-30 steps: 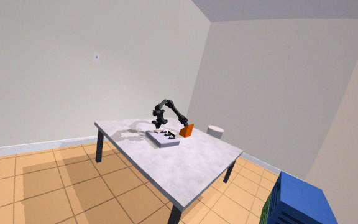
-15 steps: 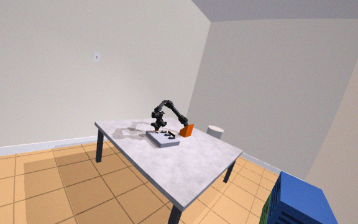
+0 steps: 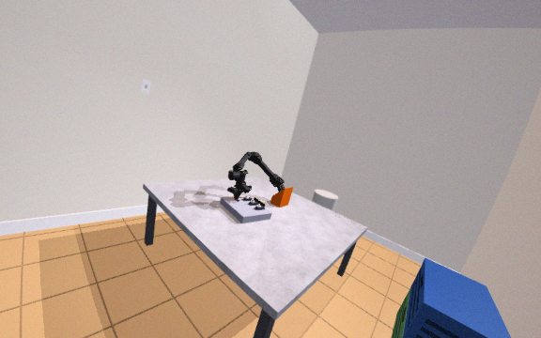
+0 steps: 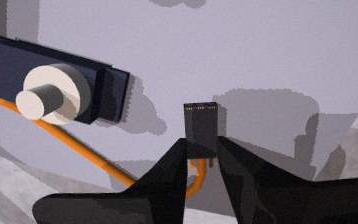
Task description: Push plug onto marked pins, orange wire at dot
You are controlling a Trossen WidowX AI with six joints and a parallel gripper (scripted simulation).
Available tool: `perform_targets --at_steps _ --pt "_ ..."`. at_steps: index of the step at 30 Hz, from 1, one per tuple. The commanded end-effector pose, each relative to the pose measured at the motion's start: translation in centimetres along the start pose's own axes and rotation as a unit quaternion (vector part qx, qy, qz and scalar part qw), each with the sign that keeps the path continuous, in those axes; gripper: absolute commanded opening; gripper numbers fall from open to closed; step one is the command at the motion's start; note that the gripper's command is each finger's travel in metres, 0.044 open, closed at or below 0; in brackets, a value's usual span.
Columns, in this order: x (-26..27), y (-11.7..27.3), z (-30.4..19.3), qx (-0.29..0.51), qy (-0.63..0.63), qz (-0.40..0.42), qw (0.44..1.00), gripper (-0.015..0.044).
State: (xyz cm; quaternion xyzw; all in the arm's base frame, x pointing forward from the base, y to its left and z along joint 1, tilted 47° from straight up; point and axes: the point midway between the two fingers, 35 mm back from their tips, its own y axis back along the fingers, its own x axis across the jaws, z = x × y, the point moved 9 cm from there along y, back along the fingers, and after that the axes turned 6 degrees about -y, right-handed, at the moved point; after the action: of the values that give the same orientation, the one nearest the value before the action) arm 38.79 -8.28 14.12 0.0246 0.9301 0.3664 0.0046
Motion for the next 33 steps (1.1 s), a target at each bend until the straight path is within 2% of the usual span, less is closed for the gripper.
perform_targets --at_steps 1,6,15,21,33 --pt "0.0 -0.1 0.1 0.001 0.003 0.0 1.0 0.001" --pt "0.0 0.9 0.1 0.001 0.003 0.0 1.0 0.0" --pt "0.0 5.6 0.1 0.0 0.003 0.001 1.0 0.0" --pt "0.3 5.8 0.6 -0.001 -0.019 0.0 1.0 0.0" --pt "2.6 6.6 3.9 -0.01 -0.17 0.0 0.985 0.0"
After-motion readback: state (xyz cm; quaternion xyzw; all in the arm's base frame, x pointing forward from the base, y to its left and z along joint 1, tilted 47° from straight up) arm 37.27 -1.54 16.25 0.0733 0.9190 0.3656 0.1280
